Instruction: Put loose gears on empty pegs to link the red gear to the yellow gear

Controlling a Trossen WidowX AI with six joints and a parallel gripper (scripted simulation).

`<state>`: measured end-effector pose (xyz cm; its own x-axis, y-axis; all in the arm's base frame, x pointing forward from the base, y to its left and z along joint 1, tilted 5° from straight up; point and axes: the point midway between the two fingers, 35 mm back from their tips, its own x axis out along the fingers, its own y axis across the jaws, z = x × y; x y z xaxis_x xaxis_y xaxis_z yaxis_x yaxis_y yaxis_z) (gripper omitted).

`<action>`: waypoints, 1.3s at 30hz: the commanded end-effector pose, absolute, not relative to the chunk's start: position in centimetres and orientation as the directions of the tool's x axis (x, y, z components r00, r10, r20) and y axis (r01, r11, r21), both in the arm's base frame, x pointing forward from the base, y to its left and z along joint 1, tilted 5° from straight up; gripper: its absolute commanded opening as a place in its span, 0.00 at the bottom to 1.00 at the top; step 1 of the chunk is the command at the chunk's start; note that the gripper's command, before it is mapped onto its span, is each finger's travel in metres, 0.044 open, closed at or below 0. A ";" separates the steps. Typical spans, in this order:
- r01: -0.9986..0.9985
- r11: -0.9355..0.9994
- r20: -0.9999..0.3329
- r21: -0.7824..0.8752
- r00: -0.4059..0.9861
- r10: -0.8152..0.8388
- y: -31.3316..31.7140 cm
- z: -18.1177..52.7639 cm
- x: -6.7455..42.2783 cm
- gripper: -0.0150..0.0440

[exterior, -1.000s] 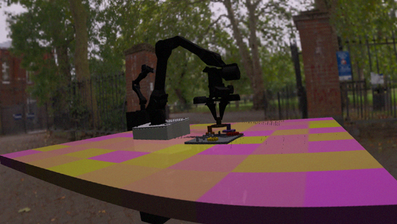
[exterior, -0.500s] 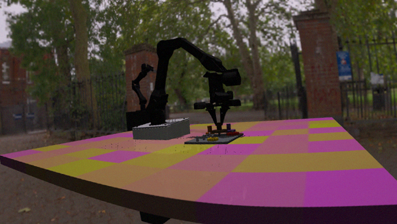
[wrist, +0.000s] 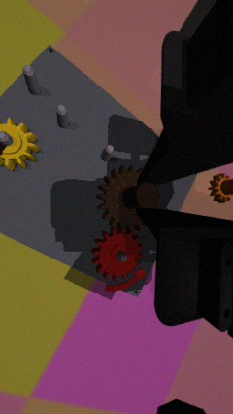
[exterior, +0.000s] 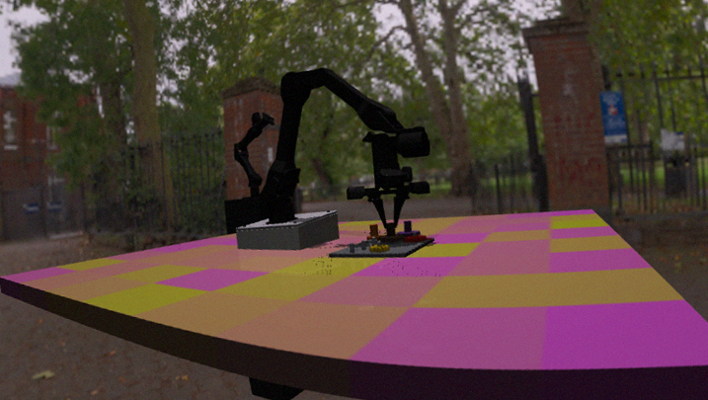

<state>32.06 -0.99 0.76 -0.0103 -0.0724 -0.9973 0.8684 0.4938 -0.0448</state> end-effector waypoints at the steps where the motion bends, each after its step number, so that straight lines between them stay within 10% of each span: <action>1: 0.844 0.535 -0.997 -0.048 -0.009 -0.075 -1.0 0.6 32.1 0.25; 17: 0.698 0.714 -0.997 -0.060 -0.009 -0.075 -1.1 0.2 32.0 0.25; 23: 0.747 0.663 -0.997 -0.057 -0.009 -0.075 -1.1 0.4 32.0 0.49; 39: 0.736 0.674 -0.997 -0.055 -0.007 -0.073 0.2 4.4 31.7 0.58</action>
